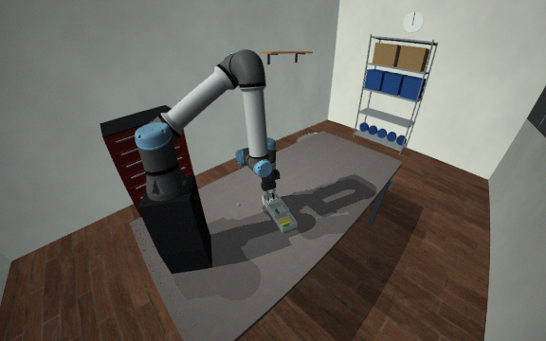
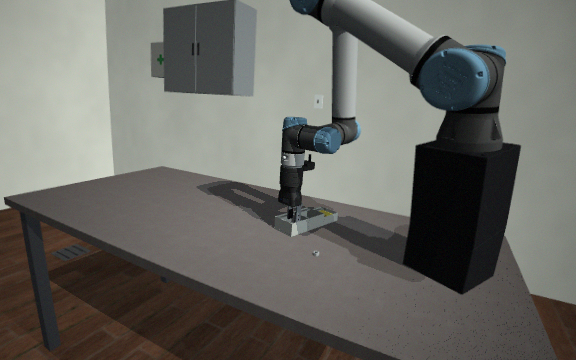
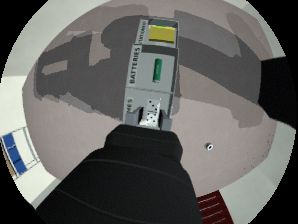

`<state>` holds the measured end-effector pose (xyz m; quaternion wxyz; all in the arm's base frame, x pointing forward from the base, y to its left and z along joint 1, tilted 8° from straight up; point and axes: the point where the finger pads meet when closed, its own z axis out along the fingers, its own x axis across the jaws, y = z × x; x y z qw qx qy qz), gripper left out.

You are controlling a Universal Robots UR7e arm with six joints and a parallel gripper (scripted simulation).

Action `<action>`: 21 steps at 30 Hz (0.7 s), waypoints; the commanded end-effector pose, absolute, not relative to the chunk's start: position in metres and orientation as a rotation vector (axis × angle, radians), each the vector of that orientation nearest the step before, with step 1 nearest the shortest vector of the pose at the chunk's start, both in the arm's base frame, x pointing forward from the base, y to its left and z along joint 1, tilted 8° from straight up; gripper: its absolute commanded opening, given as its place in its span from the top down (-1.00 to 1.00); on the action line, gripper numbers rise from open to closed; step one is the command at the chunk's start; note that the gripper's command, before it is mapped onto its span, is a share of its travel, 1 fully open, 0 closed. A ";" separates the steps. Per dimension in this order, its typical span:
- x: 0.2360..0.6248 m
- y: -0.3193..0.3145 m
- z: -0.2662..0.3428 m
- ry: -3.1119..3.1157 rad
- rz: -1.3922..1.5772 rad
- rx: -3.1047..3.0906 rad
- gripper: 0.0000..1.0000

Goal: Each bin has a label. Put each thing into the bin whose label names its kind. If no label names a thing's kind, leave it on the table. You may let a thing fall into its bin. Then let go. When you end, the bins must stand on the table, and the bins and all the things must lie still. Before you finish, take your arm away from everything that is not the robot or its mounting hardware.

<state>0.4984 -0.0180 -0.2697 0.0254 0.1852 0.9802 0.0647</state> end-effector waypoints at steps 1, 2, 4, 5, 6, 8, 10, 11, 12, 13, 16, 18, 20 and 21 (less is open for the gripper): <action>0.498 -0.019 -0.262 3.029 0.200 0.572 -0.31; 0.498 -0.019 -0.262 3.029 0.200 0.572 -0.31; 0.498 -0.020 -0.253 3.029 0.200 0.572 -0.31; 0.497 -0.021 -0.248 3.029 0.200 0.572 -0.31; 0.497 -0.021 -0.243 3.029 0.200 0.572 -0.31; 0.497 -0.022 -0.241 3.029 0.200 0.572 -0.31; 0.497 -0.022 -0.241 3.029 0.200 0.572 -0.31; 0.497 -0.022 -0.241 3.029 0.200 0.572 -0.31; 0.497 -0.022 -0.241 3.029 0.200 0.572 -0.31; 0.497 -0.022 -0.241 3.029 0.200 0.572 -0.31; 0.497 -0.022 -0.241 3.029 0.200 0.572 -0.31; 0.497 -0.022 -0.241 3.029 0.200 0.572 -0.31; 0.497 -0.022 -0.241 3.029 0.200 0.572 -0.31; 0.496 -0.022 -0.237 3.029 0.200 0.572 -1.00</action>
